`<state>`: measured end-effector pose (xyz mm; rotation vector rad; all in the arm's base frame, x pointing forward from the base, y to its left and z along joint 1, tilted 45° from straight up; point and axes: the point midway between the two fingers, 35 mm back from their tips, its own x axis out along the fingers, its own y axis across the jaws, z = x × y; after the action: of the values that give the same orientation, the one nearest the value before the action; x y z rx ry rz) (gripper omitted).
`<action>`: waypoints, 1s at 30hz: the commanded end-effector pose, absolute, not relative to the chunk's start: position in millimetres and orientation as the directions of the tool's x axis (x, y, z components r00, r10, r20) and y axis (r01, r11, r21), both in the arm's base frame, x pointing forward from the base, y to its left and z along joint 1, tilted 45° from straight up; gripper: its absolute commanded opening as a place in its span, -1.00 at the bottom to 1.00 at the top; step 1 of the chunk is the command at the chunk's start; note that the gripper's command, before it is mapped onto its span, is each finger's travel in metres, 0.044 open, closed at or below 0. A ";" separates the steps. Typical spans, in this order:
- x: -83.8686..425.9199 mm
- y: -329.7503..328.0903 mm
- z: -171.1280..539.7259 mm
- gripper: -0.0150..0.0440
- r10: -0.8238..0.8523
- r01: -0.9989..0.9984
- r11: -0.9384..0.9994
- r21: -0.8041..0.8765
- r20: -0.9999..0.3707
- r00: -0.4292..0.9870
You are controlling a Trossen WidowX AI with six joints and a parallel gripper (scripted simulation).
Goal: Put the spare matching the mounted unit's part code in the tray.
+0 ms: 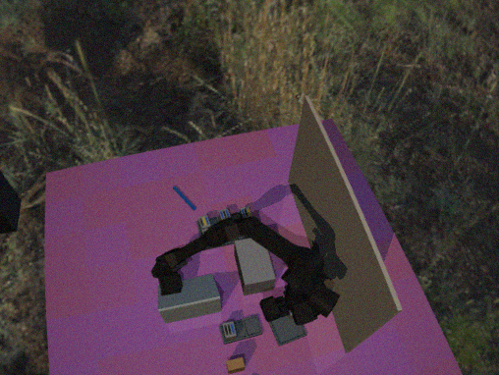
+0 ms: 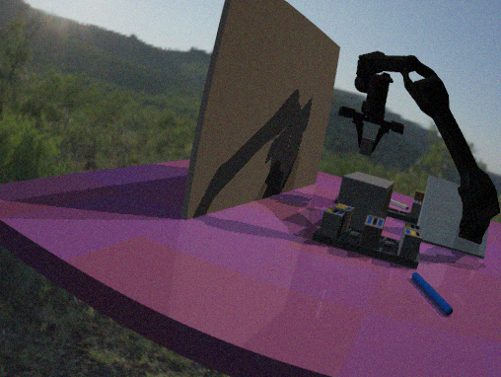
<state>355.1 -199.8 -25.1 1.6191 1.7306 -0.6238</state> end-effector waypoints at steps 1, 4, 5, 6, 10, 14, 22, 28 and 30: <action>355.5 -195.4 -29.7 -0.49 0.671 0.989 0.112 0.096 -0.742 -0.003; 355.8 -194.0 -31.5 -0.49 0.671 0.989 0.112 0.096 -0.741 -0.004; 355.9 -193.5 -32.1 -0.49 0.671 0.989 0.112 0.096 -0.741 -0.004; 356.1 -193.1 -32.7 -0.49 0.671 0.989 0.112 0.096 -0.741 -0.004; 356.5 -191.1 -35.1 -0.49 0.672 0.989 0.113 0.096 -0.741 -0.005; 356.9 -189.2 -37.5 -0.49 0.672 0.989 0.113 0.096 -0.740 -0.005; 357.7 -185.3 -42.2 -0.49 0.673 0.989 0.114 0.095 -0.740 -0.007; 358.1 -182.3 -45.8 -0.49 0.674 0.989 0.115 0.095 -0.739 -0.008; 358.3 -181.3 -47.0 -0.49 0.674 0.989 0.115 0.094 -0.739 -0.008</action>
<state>358.5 -185.4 -44.0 1.6186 1.7391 -0.6203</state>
